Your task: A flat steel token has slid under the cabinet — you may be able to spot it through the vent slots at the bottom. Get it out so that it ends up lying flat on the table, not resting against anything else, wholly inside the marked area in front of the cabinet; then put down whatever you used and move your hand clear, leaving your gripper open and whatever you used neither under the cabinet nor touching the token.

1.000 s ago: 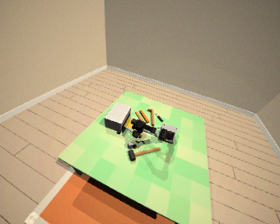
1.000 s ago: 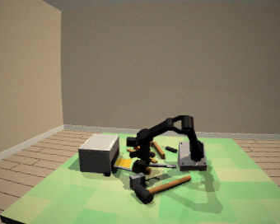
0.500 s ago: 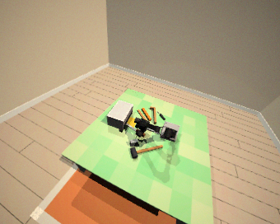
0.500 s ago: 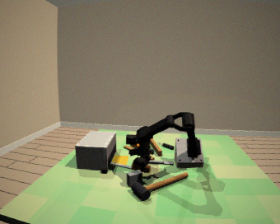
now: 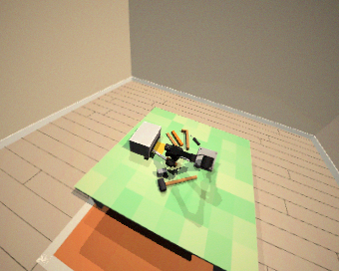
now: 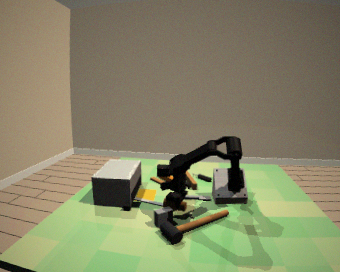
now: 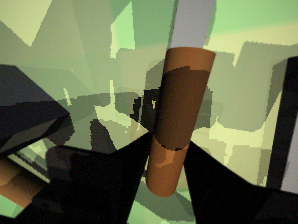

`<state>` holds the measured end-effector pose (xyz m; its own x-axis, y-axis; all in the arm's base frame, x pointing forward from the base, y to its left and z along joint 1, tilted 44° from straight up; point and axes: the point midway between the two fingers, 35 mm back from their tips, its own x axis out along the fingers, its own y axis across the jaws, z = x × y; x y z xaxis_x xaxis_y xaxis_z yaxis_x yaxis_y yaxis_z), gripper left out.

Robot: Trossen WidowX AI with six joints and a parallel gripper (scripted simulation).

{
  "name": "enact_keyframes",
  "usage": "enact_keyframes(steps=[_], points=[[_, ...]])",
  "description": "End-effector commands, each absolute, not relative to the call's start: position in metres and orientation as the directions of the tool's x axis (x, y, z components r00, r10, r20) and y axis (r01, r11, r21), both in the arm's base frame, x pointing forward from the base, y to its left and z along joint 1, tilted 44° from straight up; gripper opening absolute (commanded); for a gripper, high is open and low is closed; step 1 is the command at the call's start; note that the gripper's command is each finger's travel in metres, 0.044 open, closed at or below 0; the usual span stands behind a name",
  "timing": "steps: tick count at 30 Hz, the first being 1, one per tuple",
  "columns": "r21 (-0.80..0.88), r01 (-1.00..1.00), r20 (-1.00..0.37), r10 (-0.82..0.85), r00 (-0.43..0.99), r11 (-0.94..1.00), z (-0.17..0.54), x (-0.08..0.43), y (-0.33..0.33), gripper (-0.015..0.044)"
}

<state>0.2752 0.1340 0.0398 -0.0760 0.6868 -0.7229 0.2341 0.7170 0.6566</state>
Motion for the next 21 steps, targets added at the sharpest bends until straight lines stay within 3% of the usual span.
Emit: enact_keyframes(steps=[1,21], points=[[0.655,0.242,-0.722,0.688,-0.078,0.716,0.040,0.269,0.135,0.0000],[0.655,0.243,-0.722,0.688,-0.079,0.715,0.047,0.246,0.139,0.0000]])
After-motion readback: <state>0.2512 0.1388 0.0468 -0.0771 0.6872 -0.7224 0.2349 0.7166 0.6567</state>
